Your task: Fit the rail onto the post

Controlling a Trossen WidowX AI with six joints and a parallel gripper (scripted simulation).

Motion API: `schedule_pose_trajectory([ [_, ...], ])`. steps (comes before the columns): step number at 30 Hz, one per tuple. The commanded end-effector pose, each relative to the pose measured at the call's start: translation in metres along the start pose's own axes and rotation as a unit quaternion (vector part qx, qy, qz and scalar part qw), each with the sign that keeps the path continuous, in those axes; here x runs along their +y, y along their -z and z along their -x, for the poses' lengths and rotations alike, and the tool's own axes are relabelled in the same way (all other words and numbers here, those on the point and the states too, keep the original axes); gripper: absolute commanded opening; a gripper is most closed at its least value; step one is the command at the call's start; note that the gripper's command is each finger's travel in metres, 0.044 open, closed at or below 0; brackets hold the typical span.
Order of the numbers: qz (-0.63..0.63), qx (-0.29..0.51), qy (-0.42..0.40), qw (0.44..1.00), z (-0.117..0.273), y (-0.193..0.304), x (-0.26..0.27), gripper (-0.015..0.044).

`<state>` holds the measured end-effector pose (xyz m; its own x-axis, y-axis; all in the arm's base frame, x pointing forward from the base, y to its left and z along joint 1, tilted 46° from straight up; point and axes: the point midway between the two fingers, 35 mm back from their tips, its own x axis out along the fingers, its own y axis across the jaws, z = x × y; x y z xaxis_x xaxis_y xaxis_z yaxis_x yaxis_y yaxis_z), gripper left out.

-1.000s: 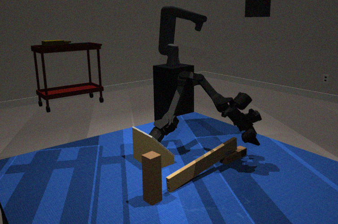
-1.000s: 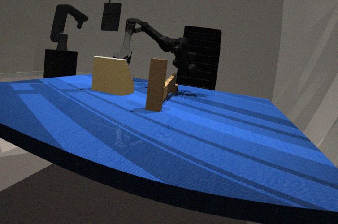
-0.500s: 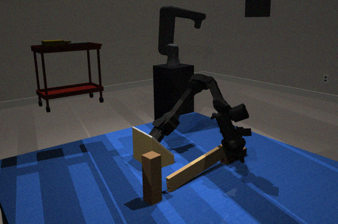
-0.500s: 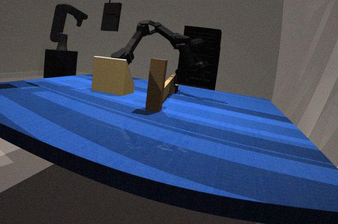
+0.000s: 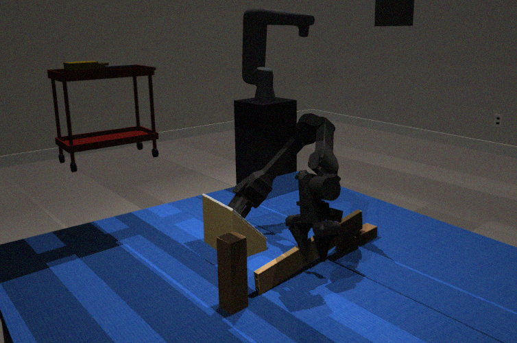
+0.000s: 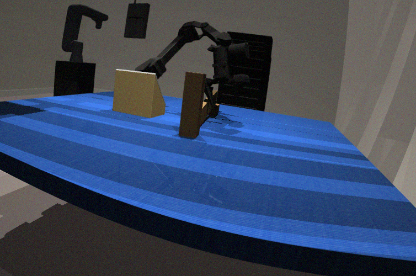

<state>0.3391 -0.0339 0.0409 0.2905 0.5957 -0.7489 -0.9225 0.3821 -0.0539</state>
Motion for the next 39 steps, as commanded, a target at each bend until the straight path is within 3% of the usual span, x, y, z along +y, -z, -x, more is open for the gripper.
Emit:
schedule_pose_trajectory([
  [1,0.121,-0.020,-0.085,0.989,0.014,0.064,0.029,0.0440],
  [17,0.156,-0.044,-0.105,0.981,0.017,0.078,0.040,0.0440],
  [39,0.156,-0.044,-0.105,0.981,-0.018,0.076,0.046,0.0440],
])
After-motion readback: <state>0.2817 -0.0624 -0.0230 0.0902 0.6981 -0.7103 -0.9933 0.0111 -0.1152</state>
